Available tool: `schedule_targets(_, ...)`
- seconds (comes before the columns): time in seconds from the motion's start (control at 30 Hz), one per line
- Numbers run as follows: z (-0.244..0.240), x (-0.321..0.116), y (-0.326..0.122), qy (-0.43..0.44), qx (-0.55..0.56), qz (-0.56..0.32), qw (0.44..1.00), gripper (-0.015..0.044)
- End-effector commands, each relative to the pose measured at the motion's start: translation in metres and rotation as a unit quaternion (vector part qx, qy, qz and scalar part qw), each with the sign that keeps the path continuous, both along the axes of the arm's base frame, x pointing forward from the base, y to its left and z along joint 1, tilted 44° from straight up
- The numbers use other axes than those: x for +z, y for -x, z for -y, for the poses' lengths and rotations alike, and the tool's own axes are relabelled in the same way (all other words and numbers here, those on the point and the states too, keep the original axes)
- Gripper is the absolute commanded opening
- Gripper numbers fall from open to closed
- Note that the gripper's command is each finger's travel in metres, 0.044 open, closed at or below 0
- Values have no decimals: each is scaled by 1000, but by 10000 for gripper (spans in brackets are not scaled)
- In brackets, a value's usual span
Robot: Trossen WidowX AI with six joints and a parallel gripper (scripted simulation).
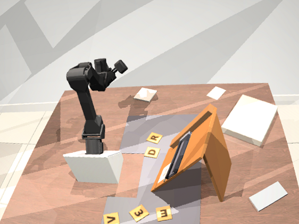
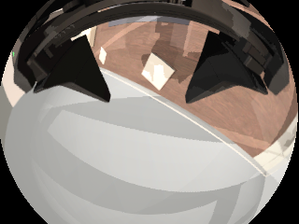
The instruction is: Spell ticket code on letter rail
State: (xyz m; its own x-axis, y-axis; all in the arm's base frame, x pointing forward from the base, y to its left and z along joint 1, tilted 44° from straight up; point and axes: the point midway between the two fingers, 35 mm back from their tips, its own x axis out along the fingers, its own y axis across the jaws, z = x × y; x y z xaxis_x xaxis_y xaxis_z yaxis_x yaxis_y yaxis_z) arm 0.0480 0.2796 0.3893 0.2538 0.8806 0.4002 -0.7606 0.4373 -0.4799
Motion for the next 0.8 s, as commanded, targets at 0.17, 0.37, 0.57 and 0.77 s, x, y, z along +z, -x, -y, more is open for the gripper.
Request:
schedule_targets(0.17,7,-91,-112,122,-115,-75,983,440)
schedule_targets(0.37,47,-150,-175,172,-186,-170,952,440)
schedule_targets(0.57,108,-207,-219,187,-252,-289,905,440)
schedule_targets(0.77,179,-261,-237,163,-309,-418,839,440)
